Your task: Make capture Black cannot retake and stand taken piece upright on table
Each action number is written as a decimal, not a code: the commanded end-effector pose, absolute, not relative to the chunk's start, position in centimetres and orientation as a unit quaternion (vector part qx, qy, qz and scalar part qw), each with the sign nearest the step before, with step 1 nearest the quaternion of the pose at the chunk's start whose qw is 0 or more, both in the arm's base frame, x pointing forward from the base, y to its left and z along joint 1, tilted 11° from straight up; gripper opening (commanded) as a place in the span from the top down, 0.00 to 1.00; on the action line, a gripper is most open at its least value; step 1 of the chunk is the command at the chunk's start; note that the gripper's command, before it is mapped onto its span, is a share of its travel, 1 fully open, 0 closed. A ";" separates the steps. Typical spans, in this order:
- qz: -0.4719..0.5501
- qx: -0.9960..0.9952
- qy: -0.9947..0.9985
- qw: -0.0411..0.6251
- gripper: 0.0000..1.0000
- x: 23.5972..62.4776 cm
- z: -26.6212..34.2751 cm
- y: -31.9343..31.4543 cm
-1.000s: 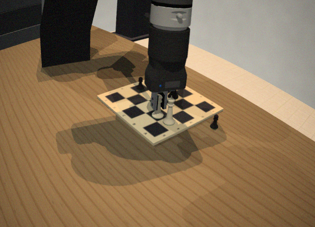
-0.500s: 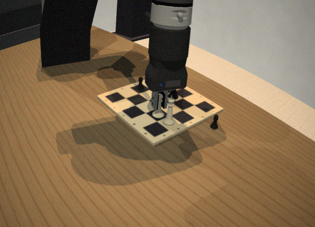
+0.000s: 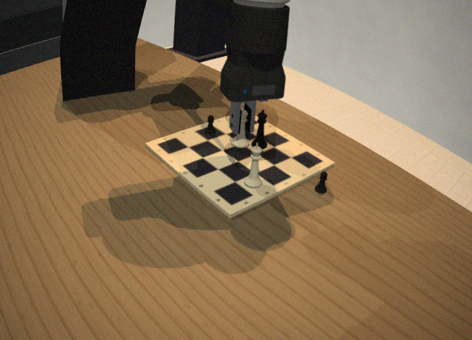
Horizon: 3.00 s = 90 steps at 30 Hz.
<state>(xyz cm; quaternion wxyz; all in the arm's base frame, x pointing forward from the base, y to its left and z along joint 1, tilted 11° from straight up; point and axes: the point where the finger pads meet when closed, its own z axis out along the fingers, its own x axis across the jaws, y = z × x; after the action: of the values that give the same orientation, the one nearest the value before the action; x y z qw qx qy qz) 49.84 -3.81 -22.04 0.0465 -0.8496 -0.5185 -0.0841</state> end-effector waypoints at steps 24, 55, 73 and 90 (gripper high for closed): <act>-0.085 -0.838 -0.537 0.046 1.00 48.7 -17.1 -4.5; -0.091 -0.744 -0.661 0.033 1.00 45.4 -17.9 -3.5; -0.091 -0.744 -0.661 0.032 1.00 46.0 -24.3 -2.4; -0.091 -0.744 -0.661 0.032 1.00 46.2 -26.8 -2.1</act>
<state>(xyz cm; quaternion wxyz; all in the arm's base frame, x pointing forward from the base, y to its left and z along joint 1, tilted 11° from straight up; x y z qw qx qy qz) 45.75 -1.98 -26.74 0.0358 -0.7446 -0.6606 -0.0891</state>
